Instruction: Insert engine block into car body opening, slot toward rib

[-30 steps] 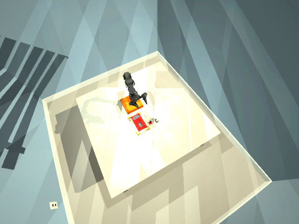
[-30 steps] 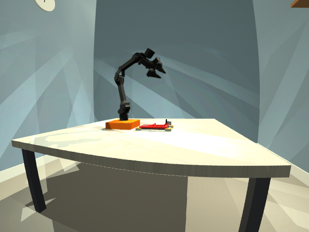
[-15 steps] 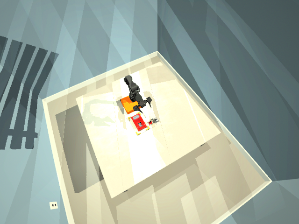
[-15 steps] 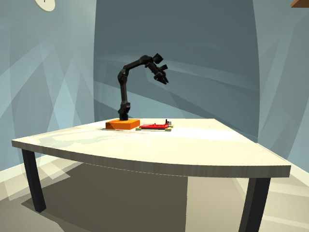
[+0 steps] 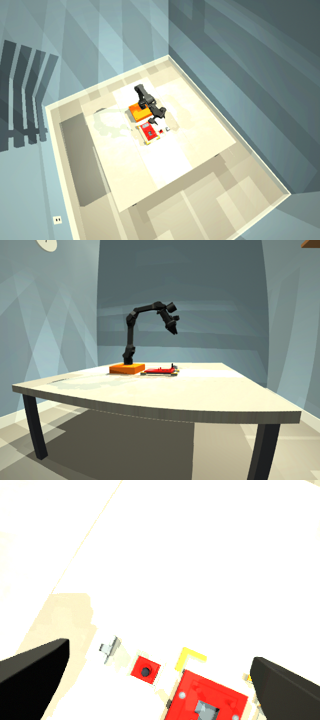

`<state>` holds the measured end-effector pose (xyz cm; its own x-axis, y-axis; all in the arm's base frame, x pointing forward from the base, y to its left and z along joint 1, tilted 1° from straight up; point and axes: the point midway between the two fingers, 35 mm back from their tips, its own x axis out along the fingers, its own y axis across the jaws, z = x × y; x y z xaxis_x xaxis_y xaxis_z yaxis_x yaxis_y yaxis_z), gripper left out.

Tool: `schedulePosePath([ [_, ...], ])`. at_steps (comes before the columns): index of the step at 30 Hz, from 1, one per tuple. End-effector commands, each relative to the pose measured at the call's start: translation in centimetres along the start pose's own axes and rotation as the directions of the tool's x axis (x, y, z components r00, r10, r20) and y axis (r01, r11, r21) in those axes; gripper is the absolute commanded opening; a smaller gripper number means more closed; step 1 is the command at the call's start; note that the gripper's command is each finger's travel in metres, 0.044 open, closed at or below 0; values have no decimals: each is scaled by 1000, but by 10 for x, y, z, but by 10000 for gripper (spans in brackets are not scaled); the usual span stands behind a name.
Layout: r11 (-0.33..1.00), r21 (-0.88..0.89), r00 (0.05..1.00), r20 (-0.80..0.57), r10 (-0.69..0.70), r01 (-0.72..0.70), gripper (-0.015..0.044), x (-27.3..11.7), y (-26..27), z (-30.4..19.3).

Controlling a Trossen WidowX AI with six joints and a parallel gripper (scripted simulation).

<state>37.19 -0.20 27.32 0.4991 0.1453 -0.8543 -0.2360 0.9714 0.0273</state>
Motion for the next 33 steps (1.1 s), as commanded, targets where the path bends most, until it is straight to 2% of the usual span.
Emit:
schedulePosePath([
  [1, 993, -118, 998, -55, 5, -11, 440, 16, 6, -3],
  [16, 839, -527, 971, -238, 11, -139, 440, 71, 31, -18],
  [33, 443, -813, 902, -431, -21, -378, 440, 124, 62, -48],
])
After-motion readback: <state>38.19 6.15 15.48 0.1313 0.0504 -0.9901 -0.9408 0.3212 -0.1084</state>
